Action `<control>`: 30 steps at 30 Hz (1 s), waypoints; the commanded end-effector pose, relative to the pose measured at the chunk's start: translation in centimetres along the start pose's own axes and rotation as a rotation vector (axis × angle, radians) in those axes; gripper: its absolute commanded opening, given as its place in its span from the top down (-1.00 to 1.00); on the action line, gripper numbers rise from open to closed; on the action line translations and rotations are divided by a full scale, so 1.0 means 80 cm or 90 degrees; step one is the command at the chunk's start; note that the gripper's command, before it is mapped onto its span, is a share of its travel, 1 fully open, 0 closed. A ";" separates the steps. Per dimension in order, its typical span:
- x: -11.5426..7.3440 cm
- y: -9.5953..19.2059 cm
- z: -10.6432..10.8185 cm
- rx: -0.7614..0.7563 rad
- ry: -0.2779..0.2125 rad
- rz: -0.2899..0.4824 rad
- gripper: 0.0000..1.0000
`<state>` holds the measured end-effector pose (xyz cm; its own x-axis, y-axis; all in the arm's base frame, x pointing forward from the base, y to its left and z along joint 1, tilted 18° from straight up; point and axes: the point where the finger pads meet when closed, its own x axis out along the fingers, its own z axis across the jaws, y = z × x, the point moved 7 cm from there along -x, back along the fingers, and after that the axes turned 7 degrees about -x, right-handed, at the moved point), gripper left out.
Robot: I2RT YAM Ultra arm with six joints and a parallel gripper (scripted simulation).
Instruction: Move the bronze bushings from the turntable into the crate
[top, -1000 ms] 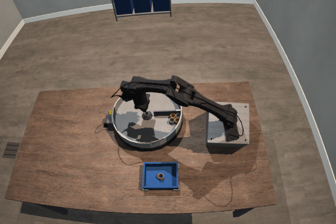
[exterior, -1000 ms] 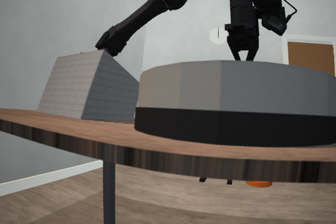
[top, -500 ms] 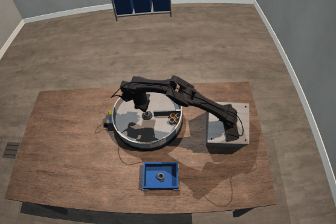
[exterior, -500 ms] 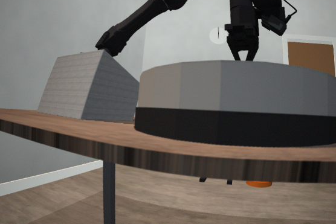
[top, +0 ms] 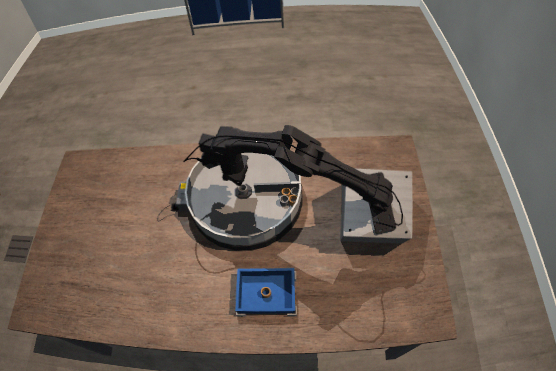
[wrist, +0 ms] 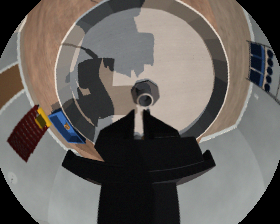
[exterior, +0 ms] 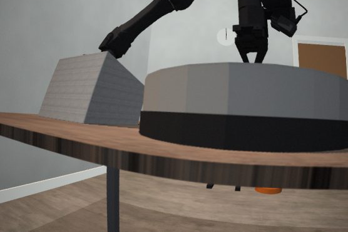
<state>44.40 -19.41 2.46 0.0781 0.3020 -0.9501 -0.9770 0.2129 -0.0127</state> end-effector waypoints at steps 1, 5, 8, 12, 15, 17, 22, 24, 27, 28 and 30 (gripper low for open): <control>-0.012 -0.003 -0.006 0.000 0.005 -0.012 0.72; -0.012 -0.003 -0.006 0.000 0.005 -0.012 0.72; -0.012 -0.003 -0.006 0.000 0.005 -0.012 0.72; -0.012 -0.003 -0.006 0.000 0.005 -0.012 0.72; -0.012 -0.003 -0.006 0.000 0.005 -0.012 0.72; -0.012 -0.003 -0.006 0.000 0.005 -0.012 0.72; -0.012 -0.003 -0.006 0.000 0.005 -0.012 0.72; -0.012 -0.003 -0.006 0.000 0.005 -0.012 0.72; -0.012 -0.003 -0.006 0.000 0.005 -0.012 0.72; -0.013 -0.003 -0.006 0.000 0.006 -0.012 0.74; -0.013 0.003 -0.004 0.001 0.005 -0.009 0.74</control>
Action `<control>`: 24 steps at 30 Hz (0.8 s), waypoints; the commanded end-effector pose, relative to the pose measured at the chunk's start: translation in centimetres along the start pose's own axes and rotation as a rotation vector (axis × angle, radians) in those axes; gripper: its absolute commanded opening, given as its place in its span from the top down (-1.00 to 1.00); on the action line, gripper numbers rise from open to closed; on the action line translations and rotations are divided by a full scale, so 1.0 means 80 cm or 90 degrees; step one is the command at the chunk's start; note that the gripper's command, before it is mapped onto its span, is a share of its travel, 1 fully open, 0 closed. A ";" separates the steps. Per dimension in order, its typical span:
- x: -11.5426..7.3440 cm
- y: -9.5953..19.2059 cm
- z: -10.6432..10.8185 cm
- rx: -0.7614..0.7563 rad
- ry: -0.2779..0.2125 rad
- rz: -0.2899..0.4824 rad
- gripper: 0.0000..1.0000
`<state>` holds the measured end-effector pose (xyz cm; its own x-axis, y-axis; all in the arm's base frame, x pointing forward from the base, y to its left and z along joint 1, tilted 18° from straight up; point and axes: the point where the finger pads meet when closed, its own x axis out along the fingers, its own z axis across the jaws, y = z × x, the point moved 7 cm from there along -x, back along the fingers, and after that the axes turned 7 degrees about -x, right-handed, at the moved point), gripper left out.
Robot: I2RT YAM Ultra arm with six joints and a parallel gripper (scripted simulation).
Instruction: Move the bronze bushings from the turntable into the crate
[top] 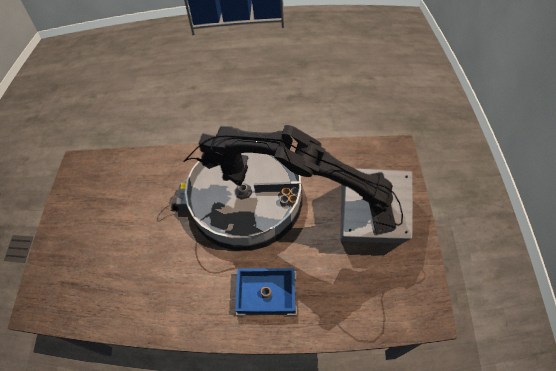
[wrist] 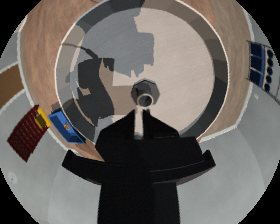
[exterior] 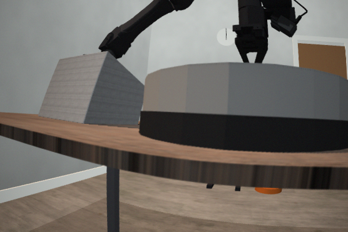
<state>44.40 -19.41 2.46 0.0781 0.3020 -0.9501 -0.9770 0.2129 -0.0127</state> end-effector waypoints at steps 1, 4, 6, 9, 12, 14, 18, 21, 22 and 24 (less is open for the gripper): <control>-0.014 0.002 -0.005 -0.001 0.007 -0.017 0.74; -0.014 0.006 -0.004 -0.001 0.007 -0.017 0.74; -0.015 0.010 -0.004 0.000 0.007 -0.017 0.74; -0.014 0.024 0.000 -0.001 0.007 -0.017 0.74; -0.013 0.047 0.005 0.000 0.007 -0.016 0.74; -0.013 0.068 0.011 -0.001 0.007 -0.016 0.74; -0.011 0.114 0.022 0.000 0.007 -0.015 0.74; -0.010 0.137 0.028 0.000 0.007 -0.015 0.74; -0.010 0.137 0.028 0.000 0.007 -0.015 0.74; -0.009 0.157 0.033 0.001 0.006 -0.015 0.74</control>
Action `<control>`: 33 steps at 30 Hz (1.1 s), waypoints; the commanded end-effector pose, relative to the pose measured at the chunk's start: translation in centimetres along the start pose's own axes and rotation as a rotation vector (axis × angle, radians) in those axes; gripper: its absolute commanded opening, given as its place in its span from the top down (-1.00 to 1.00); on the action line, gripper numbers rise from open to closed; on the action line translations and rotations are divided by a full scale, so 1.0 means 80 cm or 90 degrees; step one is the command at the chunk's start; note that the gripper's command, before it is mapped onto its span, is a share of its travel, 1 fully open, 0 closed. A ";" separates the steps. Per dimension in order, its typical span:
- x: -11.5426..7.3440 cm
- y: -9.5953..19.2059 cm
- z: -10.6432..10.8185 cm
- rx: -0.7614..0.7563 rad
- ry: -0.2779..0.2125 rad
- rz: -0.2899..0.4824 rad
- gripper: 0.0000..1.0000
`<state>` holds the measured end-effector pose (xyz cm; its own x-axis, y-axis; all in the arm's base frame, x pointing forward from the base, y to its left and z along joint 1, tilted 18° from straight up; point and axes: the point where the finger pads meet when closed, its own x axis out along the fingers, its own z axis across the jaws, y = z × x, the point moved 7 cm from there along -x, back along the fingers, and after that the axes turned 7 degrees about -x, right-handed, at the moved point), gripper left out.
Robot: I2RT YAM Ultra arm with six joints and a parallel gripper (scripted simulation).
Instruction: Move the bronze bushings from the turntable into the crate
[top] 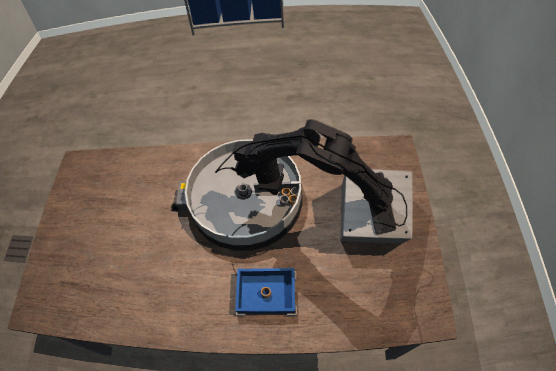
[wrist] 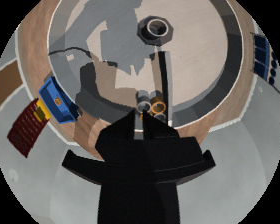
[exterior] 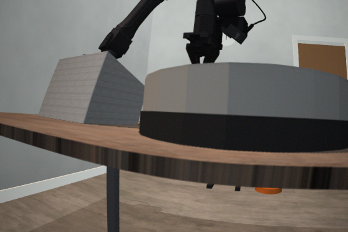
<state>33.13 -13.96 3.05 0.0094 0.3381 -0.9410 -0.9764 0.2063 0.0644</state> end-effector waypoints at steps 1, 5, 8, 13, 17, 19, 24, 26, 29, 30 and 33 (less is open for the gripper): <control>-0.010 0.015 -0.003 -0.013 0.020 -0.062 0.74; -0.007 0.037 0.002 -0.013 0.020 -0.062 0.74; -0.007 0.041 0.003 -0.012 0.020 -0.061 0.74; -0.014 0.032 0.002 -0.017 0.025 -0.076 0.74; -0.014 0.032 0.002 -0.017 0.025 -0.076 0.74; -0.014 0.032 0.002 -0.017 0.025 -0.076 0.74; -0.014 0.033 0.003 -0.015 0.024 -0.072 0.74; -0.014 0.033 0.003 -0.015 0.024 -0.072 0.74; -0.014 0.033 0.003 -0.015 0.024 -0.072 0.74; -0.014 0.033 0.003 -0.015 0.024 -0.072 0.74; -0.014 0.033 0.003 -0.015 0.024 -0.072 0.74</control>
<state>30.24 -12.72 3.19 0.0682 0.3072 -0.9492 -0.9775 0.2110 -0.0019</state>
